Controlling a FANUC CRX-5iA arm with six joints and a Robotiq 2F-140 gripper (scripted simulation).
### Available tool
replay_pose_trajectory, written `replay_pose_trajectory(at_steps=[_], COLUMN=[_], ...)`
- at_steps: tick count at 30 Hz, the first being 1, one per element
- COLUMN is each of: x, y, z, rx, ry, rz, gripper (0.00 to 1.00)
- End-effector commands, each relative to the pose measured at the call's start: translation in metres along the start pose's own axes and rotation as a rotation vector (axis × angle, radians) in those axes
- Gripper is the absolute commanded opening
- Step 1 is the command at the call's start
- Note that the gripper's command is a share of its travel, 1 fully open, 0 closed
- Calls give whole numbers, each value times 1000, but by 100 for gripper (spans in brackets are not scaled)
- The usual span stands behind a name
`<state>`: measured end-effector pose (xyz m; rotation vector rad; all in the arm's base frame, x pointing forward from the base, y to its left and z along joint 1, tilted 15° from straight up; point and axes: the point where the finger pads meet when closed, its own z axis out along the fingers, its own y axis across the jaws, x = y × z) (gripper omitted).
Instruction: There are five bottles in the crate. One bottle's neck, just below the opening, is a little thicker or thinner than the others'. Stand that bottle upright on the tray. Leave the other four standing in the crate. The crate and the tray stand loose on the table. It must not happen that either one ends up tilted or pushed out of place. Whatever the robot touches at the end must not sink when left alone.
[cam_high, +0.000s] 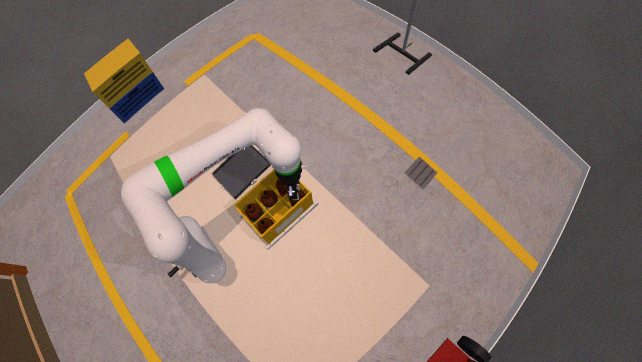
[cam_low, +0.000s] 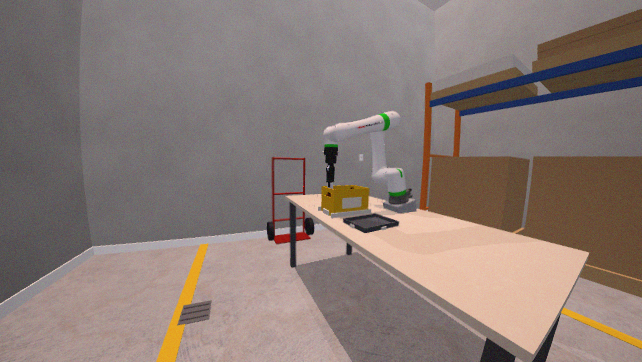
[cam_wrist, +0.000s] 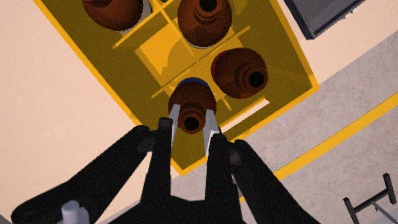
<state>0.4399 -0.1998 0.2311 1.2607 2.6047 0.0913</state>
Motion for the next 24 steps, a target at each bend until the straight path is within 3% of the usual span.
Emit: replay_pose_trajectory(at_steps=[1, 5, 6, 24], x=[0, 0, 0, 0], y=[0, 0, 0, 0], z=[-1, -1, -1, -1], rx=[-1, -1, -1, -1], ry=[-1, -1, -1, -1], rz=[0, 0, 0, 0], gripper=[10, 10, 44, 44])
